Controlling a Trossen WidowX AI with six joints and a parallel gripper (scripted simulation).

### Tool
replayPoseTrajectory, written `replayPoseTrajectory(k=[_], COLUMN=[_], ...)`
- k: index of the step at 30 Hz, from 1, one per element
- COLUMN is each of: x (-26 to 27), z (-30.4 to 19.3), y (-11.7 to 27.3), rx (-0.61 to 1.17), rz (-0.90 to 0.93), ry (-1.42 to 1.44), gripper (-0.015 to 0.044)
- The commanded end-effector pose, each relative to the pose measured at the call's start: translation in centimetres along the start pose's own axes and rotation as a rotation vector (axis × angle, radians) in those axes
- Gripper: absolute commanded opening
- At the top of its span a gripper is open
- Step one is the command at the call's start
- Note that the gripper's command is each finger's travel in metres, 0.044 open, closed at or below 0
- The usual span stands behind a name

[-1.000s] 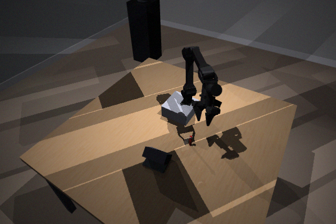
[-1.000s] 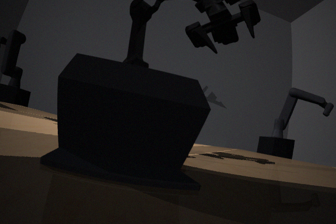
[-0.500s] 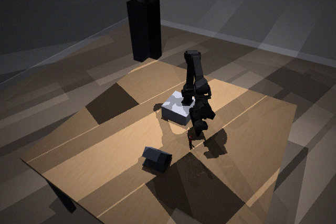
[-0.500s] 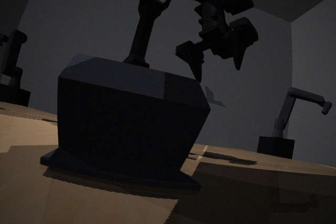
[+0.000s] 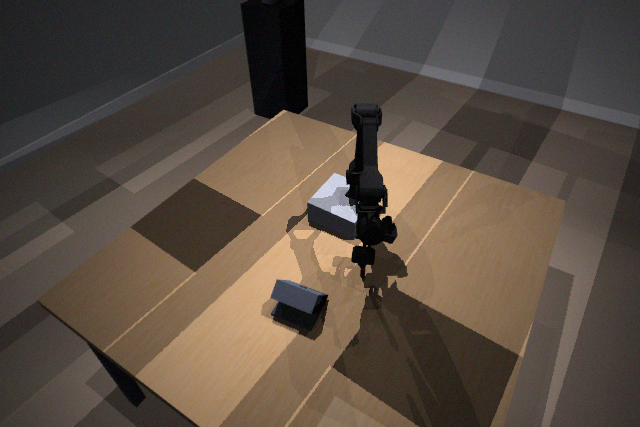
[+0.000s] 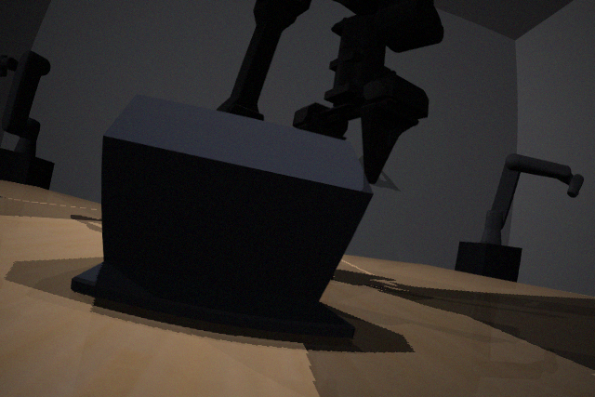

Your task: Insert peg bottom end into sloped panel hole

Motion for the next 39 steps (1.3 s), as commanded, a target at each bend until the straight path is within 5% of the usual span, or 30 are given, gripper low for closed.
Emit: replayPoseTrajectory(k=[1, 39], x=[0.3, 0.4], z=[-0.1, 0.1], y=[-0.3, -6.0], rx=[-0.011, -0.011], rz=[0.019, 0.019], ry=[-0.026, -0.026], gripper=[0.044, 0.044])
Point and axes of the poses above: the point midway between the two fingers, 35 mm back from their tips, its own y axis back along the fingers, its own x axis across the jaws, z = x × y, the point moved 2 cm from there along y, back along the fingers, and after that the axes turned 3 degrees about y, right-handed, at the moved point
